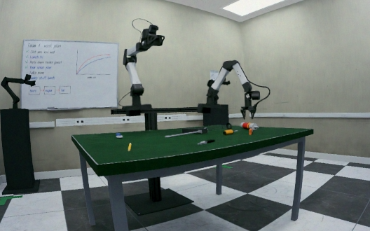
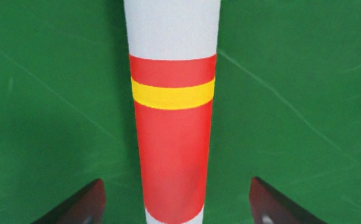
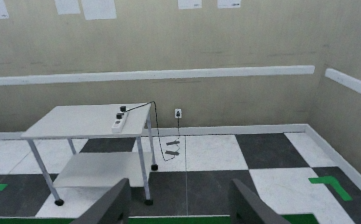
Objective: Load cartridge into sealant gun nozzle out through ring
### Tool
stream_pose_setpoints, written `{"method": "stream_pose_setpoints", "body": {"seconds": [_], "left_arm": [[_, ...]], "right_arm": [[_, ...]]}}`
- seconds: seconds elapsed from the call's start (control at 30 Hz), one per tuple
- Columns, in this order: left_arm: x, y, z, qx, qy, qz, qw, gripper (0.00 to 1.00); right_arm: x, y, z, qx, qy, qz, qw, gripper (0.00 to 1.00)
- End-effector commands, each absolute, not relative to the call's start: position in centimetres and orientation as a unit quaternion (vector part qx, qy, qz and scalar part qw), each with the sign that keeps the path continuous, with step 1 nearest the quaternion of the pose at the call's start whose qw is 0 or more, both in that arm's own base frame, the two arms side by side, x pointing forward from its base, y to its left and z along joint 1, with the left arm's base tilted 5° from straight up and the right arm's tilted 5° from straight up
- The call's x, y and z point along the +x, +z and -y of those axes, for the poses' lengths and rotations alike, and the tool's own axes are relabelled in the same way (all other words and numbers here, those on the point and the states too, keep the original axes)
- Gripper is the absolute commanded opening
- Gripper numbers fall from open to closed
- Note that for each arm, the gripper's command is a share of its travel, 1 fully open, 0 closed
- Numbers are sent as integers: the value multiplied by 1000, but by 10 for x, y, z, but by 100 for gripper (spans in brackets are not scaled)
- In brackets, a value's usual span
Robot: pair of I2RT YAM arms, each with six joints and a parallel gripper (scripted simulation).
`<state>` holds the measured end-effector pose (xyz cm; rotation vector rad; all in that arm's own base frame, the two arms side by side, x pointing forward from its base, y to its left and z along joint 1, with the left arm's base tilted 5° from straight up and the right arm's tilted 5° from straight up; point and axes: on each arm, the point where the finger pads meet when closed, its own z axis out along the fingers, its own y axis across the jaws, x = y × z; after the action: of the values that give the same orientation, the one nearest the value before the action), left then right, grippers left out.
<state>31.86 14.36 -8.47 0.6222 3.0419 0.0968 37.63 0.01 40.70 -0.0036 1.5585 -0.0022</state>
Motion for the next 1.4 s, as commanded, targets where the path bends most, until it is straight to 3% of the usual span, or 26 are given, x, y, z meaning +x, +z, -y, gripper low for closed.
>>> {"method": "stream_pose_setpoints", "body": {"seconds": [0.0, 1.37], "left_arm": [[323, -91, -147, 202, 38, -978, 25, 74], [332, -141, -151, 205, 40, -977, 31, 74]], "right_arm": [[375, 410, -2, -2, 2, -702, 712, 51], [376, 410, -2, -2, 2, -702, 712, 51]]}}
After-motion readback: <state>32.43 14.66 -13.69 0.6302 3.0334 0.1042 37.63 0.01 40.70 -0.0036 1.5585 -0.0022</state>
